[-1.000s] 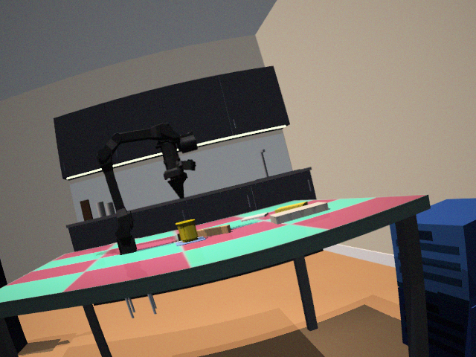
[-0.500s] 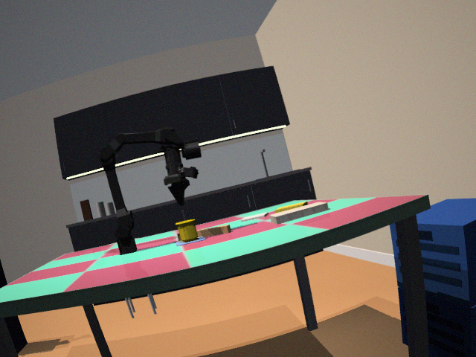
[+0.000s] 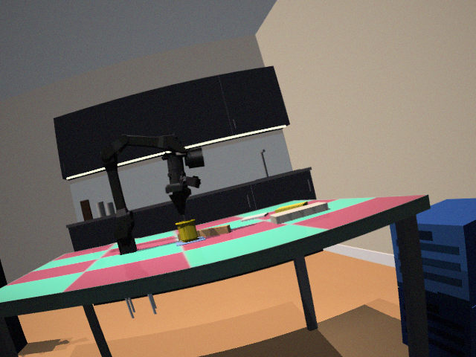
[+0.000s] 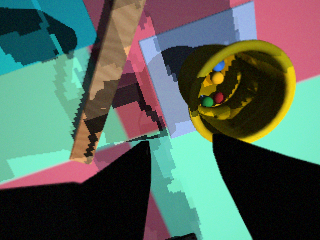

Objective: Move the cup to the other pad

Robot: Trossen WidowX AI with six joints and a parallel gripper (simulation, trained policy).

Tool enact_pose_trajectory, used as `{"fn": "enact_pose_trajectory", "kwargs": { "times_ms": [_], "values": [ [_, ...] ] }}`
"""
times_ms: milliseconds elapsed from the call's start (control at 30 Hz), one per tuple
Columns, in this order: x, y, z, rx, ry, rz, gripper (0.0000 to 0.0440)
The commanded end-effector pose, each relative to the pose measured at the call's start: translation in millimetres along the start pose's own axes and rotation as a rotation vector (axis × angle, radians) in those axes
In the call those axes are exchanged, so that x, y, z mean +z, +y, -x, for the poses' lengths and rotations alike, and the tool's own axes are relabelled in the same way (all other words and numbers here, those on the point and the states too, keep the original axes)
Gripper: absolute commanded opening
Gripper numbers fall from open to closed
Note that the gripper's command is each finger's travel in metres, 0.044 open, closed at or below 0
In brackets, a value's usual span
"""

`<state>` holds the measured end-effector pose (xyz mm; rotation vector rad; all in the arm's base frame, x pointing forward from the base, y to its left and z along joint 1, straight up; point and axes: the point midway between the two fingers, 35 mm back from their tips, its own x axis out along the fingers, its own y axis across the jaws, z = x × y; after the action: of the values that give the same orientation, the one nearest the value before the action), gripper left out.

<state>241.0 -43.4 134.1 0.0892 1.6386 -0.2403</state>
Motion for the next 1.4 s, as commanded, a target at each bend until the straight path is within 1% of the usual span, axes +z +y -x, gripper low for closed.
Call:
{"fn": "enact_pose_trajectory", "kwargs": {
  "times_ms": [0, 400, 767, 833, 1033, 1067, 1367],
  "values": [
    [-1, -5, -11, -0.006, 0.019, 0.011, 0.0174],
    [1, -14, -41, -0.002, 0.044, 0.068, 0.0183],
    [0, -15, -72, 0.017, 0.060, 0.179, 0.0182],
    [1, -15, -76, 0.019, 0.058, 0.206, 0.0146],
    [4, -17, -81, 0.017, 0.049, 0.287, 0.0006],
    [5, -17, -80, 0.017, 0.046, 0.298, 0.0000],
    [20, -19, -64, 0.021, -0.013, 0.364, 0.0012]
  ]
}}
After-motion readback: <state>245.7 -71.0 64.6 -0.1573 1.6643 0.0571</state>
